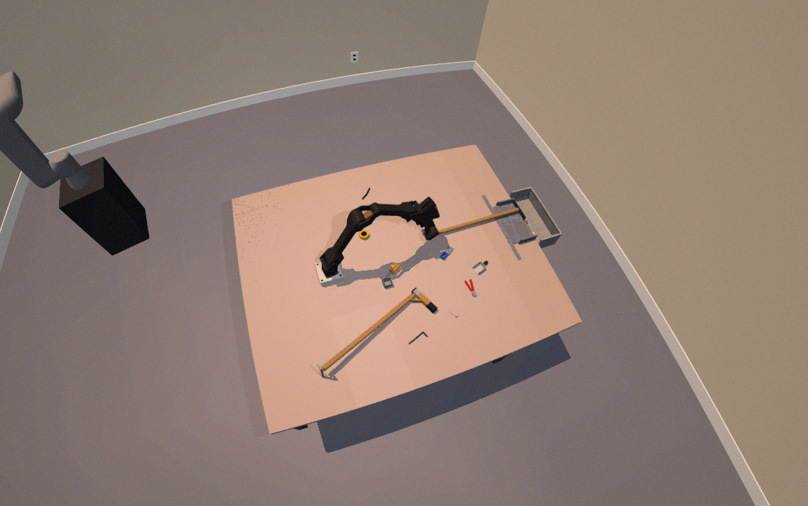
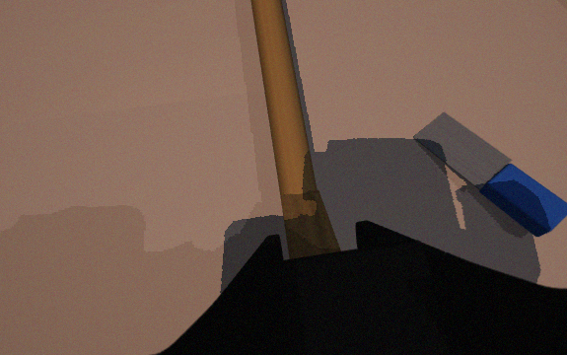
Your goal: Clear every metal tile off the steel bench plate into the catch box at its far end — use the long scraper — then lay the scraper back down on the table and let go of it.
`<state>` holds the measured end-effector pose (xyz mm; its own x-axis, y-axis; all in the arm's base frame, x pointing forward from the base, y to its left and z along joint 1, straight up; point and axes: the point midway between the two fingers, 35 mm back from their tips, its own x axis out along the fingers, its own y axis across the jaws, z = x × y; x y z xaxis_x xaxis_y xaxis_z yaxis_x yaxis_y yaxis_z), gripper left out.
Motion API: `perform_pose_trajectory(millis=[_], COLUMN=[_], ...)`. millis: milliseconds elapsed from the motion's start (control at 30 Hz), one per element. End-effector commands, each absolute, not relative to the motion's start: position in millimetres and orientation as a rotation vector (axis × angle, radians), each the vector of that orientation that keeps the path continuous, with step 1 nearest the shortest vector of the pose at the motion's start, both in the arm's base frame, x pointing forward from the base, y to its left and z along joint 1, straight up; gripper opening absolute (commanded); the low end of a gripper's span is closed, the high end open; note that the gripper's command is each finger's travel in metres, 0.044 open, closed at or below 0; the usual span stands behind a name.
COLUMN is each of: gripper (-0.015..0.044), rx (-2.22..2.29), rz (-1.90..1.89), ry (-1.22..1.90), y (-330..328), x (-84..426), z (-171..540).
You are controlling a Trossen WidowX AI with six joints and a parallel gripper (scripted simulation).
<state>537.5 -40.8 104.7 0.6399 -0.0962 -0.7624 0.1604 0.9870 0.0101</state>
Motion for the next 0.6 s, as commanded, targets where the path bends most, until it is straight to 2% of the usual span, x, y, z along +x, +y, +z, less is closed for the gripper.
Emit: perform_pose_trajectory(millis=[0, 567], gripper=[0.0000, 0.0000], rx=[0.079, 0.079], rz=[-0.147, -0.146], ry=[0.863, 0.863], y=[-39.3, -33.9], x=[532.1, 512.9], z=[107.4, 112.5])
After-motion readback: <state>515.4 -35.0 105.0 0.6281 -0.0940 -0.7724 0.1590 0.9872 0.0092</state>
